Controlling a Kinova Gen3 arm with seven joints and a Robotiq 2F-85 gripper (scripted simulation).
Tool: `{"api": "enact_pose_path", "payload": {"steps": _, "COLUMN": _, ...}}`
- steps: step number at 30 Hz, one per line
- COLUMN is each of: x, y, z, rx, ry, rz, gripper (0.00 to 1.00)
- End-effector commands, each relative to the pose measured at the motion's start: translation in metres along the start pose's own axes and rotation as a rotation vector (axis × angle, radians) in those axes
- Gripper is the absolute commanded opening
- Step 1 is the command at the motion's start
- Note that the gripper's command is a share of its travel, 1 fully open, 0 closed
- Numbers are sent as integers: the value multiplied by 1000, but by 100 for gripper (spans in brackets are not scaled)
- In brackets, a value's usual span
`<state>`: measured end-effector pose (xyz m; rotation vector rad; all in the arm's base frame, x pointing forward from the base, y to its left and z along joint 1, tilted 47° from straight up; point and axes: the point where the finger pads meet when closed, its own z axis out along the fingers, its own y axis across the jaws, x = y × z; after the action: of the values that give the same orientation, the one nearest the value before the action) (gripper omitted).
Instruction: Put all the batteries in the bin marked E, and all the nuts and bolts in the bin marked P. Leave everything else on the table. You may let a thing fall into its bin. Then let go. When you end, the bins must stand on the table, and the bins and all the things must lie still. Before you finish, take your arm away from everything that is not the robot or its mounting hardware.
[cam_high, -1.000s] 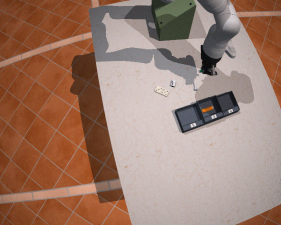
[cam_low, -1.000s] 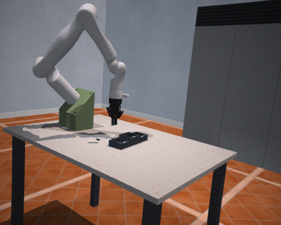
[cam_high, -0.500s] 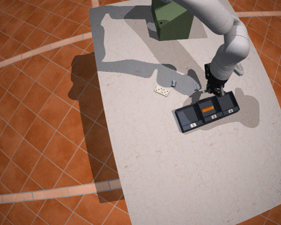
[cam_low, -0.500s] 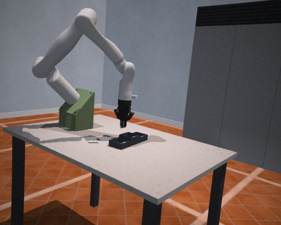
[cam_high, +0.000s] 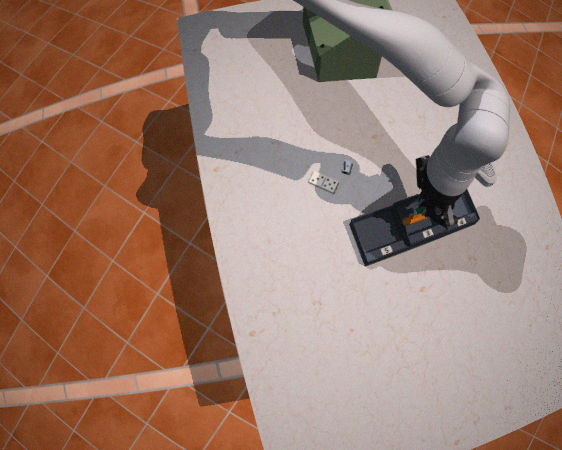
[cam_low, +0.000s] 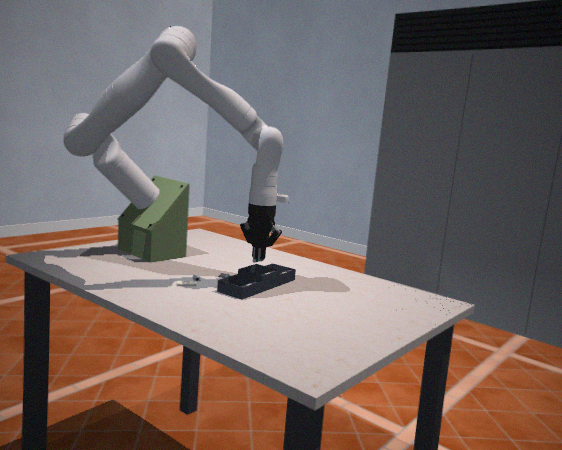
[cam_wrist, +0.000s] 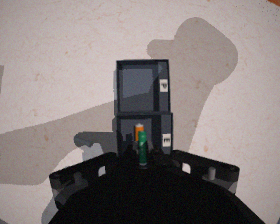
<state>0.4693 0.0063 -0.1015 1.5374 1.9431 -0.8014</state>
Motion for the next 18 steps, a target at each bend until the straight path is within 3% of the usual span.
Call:
{"api": "enact_pose_path", "payload": {"steps": 1, "x": 0, "y": 0, "z": 1, "rx": 1, "ry": 1, "rz": 1, "gripper": 5}}
{"api": "enact_pose_path", "payload": {"steps": 18, "x": 1, "y": -2, "z": 1, "rx": 1, "ry": 1, "rz": 1, "gripper": 5}}
